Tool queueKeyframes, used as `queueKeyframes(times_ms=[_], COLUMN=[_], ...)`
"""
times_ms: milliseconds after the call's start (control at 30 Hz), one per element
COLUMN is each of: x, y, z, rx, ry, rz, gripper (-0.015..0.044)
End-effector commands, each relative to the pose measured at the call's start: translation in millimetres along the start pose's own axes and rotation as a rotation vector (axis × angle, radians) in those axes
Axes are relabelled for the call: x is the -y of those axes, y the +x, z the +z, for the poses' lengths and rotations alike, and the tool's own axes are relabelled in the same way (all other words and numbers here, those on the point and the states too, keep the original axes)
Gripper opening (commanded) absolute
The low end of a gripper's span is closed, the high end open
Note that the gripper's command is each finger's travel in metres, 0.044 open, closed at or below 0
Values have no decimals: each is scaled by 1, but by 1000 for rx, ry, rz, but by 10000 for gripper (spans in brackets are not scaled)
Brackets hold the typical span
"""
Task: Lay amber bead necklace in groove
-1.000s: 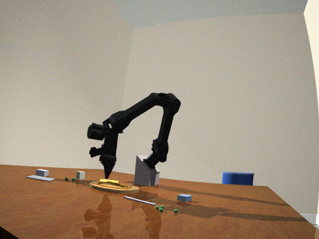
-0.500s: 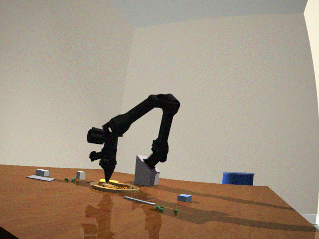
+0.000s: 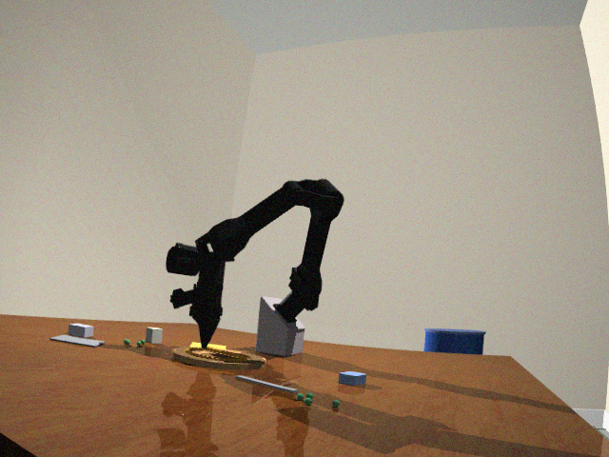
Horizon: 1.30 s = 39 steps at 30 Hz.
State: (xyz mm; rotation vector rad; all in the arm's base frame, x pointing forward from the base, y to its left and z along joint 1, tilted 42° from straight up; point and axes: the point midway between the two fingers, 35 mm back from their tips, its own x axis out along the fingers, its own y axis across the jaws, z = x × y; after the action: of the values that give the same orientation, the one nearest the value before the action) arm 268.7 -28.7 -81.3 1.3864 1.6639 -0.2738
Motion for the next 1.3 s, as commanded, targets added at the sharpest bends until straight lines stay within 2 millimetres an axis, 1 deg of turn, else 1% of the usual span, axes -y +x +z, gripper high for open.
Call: queueKeyframes(times_ms=[0,933,1100,1267], x=[0,0,0,1], y=[0,0,-8,-7], z=[0,0,-1,-1], rx=[0,0,-4,-5], ry=[-1,-1,4,4], rz=[0,0,3,3], gripper=[0,0,0,0])
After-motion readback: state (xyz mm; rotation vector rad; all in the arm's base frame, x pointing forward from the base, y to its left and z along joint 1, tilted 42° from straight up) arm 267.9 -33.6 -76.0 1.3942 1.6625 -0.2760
